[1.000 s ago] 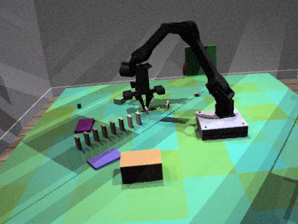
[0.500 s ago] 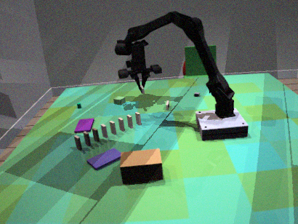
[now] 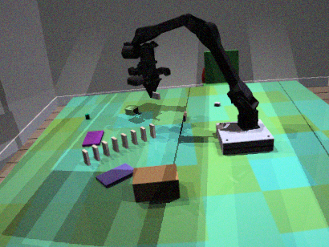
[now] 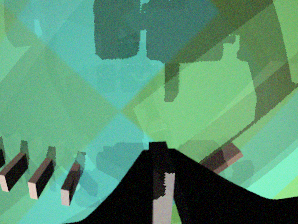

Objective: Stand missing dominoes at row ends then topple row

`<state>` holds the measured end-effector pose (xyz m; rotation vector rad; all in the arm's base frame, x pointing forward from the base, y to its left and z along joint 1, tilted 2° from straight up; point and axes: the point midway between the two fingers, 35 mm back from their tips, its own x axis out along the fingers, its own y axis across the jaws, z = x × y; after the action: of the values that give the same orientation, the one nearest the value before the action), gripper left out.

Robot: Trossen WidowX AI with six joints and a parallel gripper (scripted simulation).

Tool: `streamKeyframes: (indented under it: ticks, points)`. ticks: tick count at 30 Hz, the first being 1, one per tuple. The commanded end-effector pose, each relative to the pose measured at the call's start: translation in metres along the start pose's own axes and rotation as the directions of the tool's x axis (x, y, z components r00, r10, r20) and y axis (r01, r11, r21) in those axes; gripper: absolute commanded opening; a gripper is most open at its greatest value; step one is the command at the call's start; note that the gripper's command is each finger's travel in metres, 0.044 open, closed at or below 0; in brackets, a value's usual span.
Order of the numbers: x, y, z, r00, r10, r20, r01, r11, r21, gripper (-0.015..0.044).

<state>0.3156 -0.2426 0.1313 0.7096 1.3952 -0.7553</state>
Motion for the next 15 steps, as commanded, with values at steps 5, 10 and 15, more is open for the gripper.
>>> streamKeyframes:
  ticks: [5,10,15]
  points:
    - [-0.005,0.018,0.034,1.000,0.006,0.012,0.008,0.510,-0.860,0.0028]
    - [-0.005,0.022,0.043,1.000,0.004,0.015,0.014,0.235,-0.972,0.0028]
    - [-0.005,0.022,0.043,1.000,0.003,0.015,0.014,0.203,-0.979,0.0028]
